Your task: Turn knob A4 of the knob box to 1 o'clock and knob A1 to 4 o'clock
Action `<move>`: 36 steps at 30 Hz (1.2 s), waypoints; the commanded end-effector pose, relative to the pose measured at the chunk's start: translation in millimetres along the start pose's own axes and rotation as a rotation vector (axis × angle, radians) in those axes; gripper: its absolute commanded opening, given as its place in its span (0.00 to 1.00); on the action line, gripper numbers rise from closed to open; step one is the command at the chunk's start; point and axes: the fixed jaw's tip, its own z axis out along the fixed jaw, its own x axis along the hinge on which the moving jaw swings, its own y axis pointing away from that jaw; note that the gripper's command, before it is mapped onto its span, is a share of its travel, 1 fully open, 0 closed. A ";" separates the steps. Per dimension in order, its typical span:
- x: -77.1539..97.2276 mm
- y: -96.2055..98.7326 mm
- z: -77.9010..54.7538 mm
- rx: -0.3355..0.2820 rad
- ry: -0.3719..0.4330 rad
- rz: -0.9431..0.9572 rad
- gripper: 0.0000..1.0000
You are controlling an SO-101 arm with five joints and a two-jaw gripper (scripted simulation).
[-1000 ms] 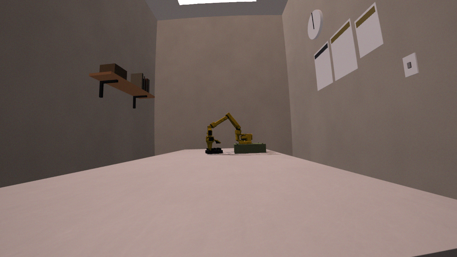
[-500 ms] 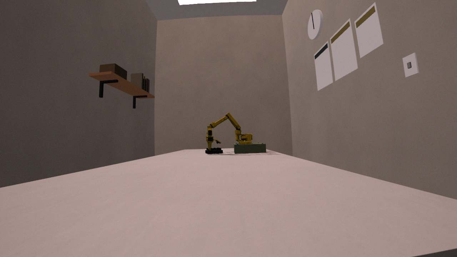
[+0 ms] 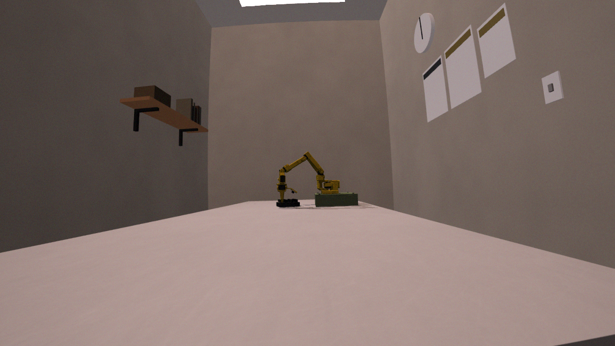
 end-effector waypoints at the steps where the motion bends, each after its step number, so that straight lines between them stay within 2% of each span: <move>1: -3.1 1.1 2.6 -0.007 -0.017 0.066 0.01; 36: -6.0 0.0 2.6 -0.011 -0.015 0.607 0.01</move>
